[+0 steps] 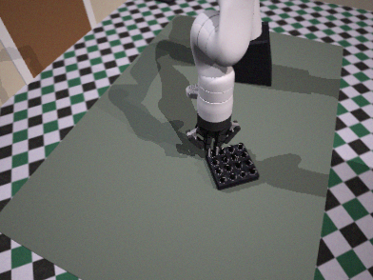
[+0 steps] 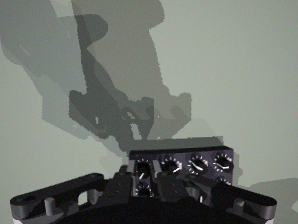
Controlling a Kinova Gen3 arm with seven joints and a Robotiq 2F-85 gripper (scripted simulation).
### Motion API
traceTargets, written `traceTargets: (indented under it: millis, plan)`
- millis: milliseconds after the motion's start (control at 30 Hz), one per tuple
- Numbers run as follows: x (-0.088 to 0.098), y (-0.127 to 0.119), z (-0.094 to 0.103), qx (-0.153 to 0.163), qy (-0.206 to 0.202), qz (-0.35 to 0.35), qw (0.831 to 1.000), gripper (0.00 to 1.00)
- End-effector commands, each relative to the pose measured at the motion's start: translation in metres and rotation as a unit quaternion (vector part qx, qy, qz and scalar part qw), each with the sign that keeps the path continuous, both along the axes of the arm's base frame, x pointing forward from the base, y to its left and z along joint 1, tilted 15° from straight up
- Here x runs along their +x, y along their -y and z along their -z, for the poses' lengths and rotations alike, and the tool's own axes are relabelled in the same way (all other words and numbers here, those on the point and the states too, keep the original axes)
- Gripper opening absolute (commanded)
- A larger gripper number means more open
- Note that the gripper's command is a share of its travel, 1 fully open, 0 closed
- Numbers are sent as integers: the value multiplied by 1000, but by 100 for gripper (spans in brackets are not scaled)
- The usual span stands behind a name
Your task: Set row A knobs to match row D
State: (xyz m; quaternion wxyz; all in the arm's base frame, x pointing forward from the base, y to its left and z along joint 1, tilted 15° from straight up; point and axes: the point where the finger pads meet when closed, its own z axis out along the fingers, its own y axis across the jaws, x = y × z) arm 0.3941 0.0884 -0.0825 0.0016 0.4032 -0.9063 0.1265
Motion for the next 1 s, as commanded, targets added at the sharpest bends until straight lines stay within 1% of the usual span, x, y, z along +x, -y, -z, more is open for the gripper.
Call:
traceTargets:
  millis: [0,667,833,900,967]
  plan:
    - [0,0,0,0,0,0,1000,19]
    - [0,0,-1,0,0,0,1000,19]
    - [-1,-2,-8,0,0,0,1000,19]
    - [-1,-2,-8,0,0,0,1000,19]
    - [-1,-3,-13,0,0,0,1000,19]
